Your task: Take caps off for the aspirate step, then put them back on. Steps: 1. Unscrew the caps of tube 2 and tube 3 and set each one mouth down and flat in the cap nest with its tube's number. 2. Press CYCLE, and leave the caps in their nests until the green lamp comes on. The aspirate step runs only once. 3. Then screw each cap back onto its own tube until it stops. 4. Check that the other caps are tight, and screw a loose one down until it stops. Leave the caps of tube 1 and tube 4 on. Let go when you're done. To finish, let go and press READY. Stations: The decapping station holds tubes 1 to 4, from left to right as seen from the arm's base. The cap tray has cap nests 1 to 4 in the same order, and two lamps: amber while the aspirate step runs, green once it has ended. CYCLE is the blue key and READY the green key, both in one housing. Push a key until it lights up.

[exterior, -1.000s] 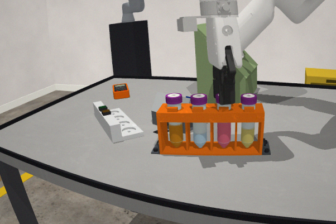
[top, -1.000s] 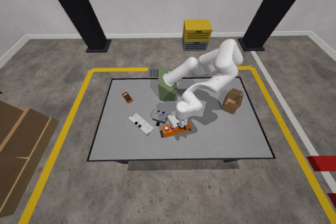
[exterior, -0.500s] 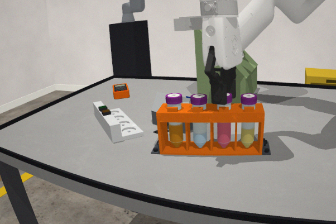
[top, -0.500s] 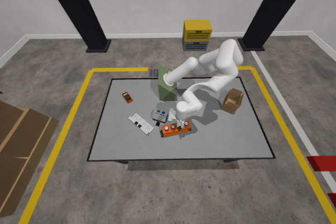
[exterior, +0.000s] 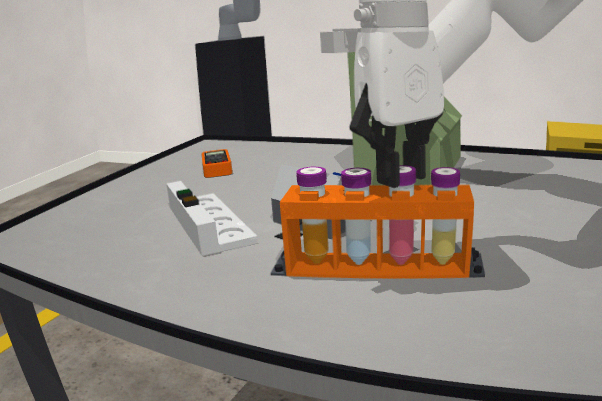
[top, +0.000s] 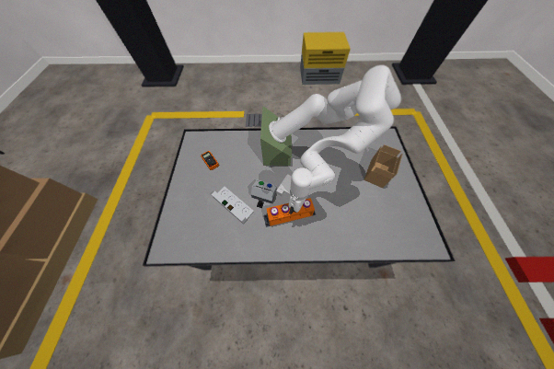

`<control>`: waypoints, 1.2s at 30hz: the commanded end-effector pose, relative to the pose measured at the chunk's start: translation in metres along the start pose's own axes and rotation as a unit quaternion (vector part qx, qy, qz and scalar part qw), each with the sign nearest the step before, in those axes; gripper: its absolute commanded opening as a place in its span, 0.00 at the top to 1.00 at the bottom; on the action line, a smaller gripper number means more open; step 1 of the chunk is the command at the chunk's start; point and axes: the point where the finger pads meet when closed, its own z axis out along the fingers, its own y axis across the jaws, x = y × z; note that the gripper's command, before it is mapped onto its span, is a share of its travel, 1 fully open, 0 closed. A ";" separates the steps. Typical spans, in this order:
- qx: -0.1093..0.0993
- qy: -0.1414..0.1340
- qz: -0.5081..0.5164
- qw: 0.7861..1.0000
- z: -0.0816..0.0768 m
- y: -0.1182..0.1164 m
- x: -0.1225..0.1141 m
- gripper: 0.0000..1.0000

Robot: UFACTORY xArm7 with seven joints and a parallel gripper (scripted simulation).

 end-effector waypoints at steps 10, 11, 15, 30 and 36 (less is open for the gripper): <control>0.002 0.000 0.002 1.000 -0.002 -0.002 0.000 1.00; 0.002 0.000 0.002 1.000 -0.002 -0.002 0.000 1.00; 0.002 0.001 -0.072 0.997 -0.002 -0.002 0.000 1.00; 0.001 0.002 -0.381 0.925 -0.002 -0.002 0.000 1.00; 0.001 0.001 -0.476 0.880 -0.002 -0.002 0.000 1.00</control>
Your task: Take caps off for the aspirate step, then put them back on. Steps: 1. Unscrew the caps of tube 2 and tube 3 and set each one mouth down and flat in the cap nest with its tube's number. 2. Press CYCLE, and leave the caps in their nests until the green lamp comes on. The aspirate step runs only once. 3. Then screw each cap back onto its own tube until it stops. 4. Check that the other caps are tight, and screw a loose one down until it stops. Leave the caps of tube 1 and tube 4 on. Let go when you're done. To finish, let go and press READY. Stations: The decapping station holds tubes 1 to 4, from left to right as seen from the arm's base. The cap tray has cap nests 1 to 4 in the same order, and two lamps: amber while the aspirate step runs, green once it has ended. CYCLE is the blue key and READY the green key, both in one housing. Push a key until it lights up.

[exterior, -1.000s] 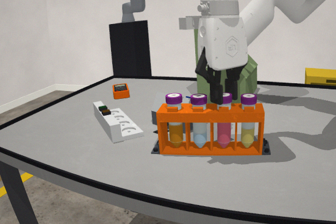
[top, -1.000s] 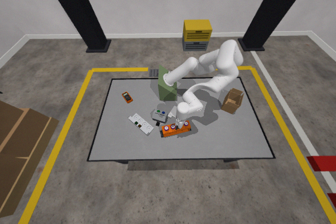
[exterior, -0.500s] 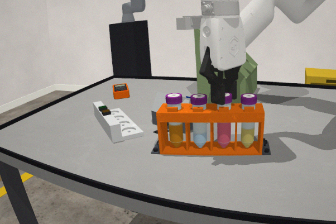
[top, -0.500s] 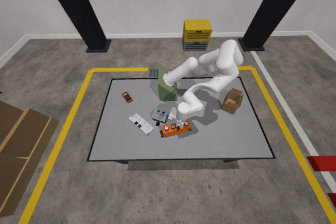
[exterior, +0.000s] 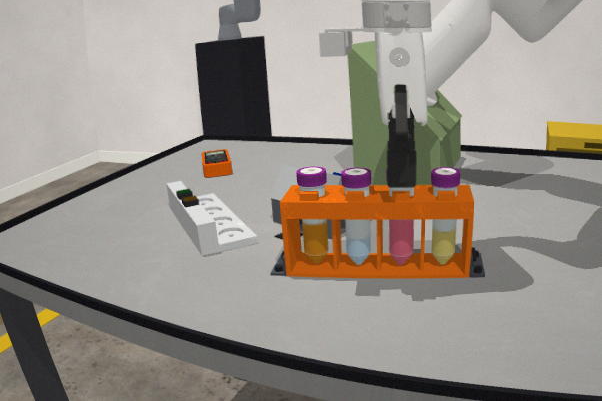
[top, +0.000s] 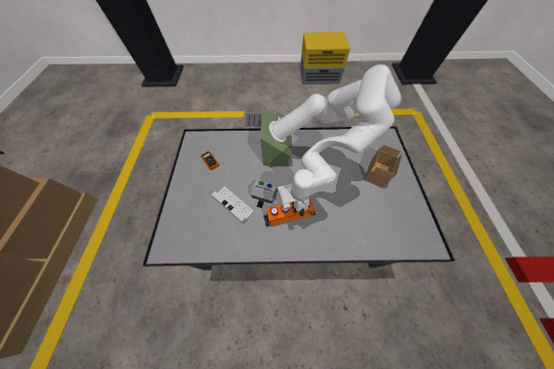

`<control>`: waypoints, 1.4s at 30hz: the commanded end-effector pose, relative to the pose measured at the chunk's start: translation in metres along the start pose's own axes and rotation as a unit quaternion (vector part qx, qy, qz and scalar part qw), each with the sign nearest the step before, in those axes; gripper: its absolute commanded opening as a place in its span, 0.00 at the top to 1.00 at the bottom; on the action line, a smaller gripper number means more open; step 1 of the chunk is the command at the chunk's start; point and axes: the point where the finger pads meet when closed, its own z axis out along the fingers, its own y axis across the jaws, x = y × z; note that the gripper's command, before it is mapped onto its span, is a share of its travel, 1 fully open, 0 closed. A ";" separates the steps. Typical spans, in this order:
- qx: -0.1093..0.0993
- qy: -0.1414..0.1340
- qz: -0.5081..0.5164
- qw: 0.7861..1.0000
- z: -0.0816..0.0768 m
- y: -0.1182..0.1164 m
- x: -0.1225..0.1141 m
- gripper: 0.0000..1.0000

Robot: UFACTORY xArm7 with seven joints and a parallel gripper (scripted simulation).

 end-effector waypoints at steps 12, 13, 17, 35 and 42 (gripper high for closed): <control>0.015 -0.001 -0.363 0.932 -0.002 -0.001 0.002 1.00; 0.015 -0.001 -0.365 0.931 -0.002 -0.001 0.002 1.00; 0.015 -0.001 -0.365 0.931 -0.002 -0.001 0.002 1.00; 0.015 -0.003 -0.247 0.969 -0.002 -0.001 0.002 0.54; 0.015 -0.005 -0.078 0.997 -0.002 -0.001 0.002 0.54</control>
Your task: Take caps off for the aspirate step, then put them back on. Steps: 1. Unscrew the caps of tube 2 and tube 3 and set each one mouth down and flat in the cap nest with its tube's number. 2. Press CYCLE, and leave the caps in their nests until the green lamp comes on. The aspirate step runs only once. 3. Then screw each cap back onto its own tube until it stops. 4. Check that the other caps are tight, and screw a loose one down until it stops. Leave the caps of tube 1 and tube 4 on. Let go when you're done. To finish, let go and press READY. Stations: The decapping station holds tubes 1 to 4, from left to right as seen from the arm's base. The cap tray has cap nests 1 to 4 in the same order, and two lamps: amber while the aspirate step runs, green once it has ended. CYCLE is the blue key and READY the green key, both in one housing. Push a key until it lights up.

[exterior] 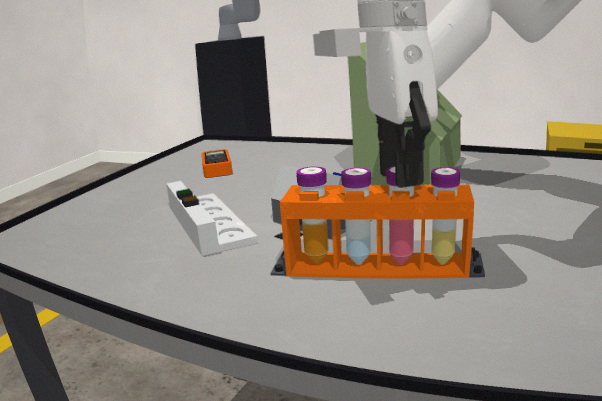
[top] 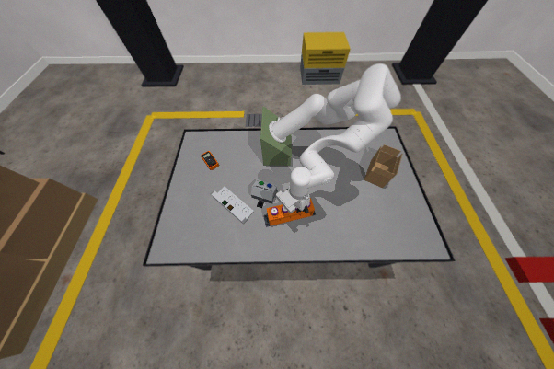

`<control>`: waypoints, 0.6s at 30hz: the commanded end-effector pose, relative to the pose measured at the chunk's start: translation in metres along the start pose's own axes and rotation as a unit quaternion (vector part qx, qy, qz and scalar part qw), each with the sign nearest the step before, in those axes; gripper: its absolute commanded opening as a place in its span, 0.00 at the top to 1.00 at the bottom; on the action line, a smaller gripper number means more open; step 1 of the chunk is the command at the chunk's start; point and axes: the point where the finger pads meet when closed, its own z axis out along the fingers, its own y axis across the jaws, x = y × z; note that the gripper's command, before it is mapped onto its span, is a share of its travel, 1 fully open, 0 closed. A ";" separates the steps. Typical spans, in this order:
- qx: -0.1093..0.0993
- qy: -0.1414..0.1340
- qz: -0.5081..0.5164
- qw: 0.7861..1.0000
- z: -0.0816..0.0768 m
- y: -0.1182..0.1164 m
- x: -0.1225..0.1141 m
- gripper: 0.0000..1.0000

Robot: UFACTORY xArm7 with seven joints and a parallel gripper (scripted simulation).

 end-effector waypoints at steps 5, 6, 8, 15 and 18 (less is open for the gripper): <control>-0.007 0.005 0.229 0.973 -0.002 -0.001 0.001 0.54; -0.007 0.005 0.252 0.968 -0.002 -0.001 0.001 0.54; -0.007 0.005 0.252 0.968 -0.002 -0.001 0.001 0.54; -0.008 0.006 0.337 0.941 -0.002 -0.001 0.001 0.54; -0.008 0.006 0.337 0.941 -0.002 -0.001 0.001 0.54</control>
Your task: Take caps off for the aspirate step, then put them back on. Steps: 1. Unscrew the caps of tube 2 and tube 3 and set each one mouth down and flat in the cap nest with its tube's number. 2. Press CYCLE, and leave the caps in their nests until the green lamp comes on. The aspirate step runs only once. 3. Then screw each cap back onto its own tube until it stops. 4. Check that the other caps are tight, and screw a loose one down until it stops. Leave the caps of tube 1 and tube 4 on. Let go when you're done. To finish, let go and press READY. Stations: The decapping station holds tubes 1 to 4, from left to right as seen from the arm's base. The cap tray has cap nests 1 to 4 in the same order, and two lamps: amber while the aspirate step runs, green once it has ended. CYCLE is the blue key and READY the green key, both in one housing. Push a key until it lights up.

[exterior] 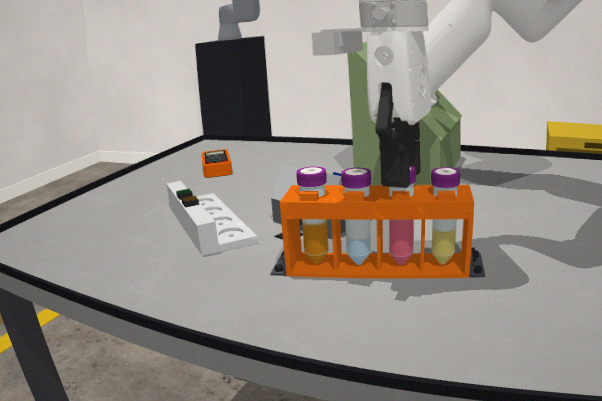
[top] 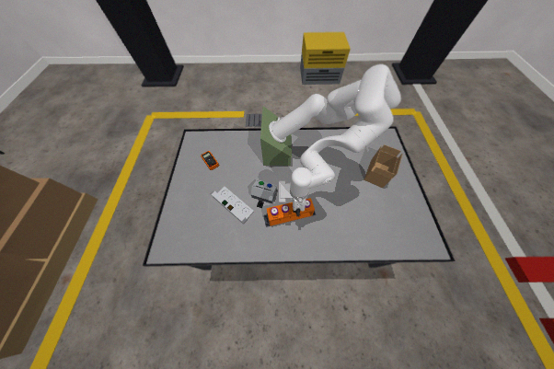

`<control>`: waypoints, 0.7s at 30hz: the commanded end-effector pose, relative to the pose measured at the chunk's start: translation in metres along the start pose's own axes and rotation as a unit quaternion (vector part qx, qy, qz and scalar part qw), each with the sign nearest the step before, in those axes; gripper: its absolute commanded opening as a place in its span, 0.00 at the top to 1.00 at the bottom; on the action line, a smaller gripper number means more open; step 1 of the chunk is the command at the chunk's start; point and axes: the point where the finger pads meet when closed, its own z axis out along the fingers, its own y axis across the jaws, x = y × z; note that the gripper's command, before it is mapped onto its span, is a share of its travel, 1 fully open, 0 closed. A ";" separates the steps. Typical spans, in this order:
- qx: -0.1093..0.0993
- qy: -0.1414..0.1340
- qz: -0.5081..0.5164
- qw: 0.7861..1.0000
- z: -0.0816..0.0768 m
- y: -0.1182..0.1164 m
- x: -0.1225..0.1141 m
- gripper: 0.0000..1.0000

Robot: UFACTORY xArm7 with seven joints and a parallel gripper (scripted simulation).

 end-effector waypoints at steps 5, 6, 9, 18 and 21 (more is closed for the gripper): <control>-0.001 0.003 0.009 1.000 -0.002 -0.002 0.001 1.00; -0.001 0.003 0.009 1.000 -0.002 -0.002 0.001 1.00; -0.002 0.003 0.009 1.000 -0.002 -0.002 0.001 1.00; -0.002 0.003 -0.065 0.998 -0.002 -0.002 0.001 1.00; -0.002 0.003 -0.140 0.990 -0.002 -0.002 0.001 1.00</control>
